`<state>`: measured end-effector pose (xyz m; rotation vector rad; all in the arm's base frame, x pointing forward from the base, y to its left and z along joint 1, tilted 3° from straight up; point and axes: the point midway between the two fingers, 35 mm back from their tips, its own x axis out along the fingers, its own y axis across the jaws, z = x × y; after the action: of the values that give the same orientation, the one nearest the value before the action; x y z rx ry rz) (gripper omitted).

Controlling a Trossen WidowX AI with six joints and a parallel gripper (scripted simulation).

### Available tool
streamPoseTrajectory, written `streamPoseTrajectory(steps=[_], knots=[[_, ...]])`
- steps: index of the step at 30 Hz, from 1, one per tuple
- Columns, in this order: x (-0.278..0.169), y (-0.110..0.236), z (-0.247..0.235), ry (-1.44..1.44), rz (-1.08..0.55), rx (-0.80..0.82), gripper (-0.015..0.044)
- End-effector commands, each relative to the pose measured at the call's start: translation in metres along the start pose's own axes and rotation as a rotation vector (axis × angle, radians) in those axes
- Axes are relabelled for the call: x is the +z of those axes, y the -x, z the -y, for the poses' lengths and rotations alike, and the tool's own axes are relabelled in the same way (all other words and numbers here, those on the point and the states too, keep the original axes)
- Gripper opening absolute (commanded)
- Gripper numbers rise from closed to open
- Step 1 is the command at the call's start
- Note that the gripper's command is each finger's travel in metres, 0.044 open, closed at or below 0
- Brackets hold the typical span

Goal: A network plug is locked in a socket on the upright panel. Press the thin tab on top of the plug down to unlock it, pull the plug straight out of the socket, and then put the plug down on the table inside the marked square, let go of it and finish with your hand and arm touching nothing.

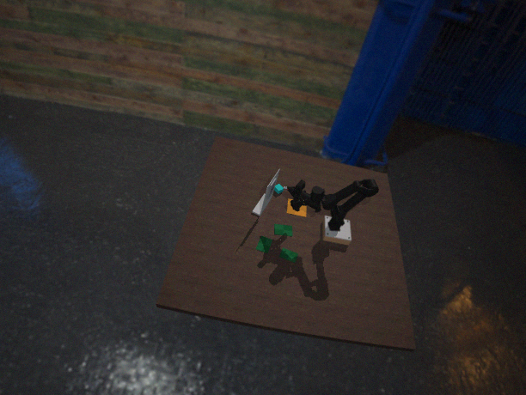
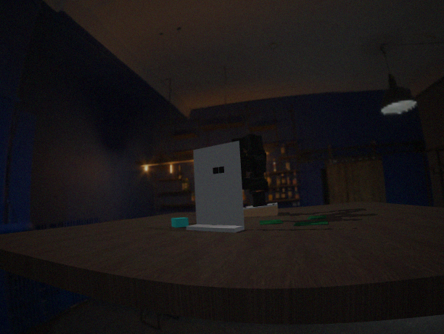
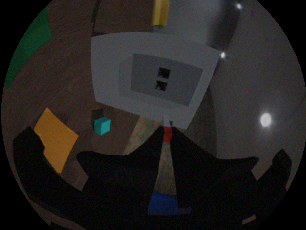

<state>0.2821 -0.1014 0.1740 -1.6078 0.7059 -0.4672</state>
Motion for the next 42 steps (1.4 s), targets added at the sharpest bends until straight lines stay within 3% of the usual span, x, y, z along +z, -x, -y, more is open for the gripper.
streamPoseTrajectory(steps=[1, 22, 42], knots=[[-0.007, -0.007, -0.008, 0.023, 0.007, 0.052, 0.0], [-0.043, -0.016, -0.056, 0.07, 0.046, 0.35, 0.0], [-0.077, 0.008, -0.1, -0.03, 0.082, 0.668, 0.0]])
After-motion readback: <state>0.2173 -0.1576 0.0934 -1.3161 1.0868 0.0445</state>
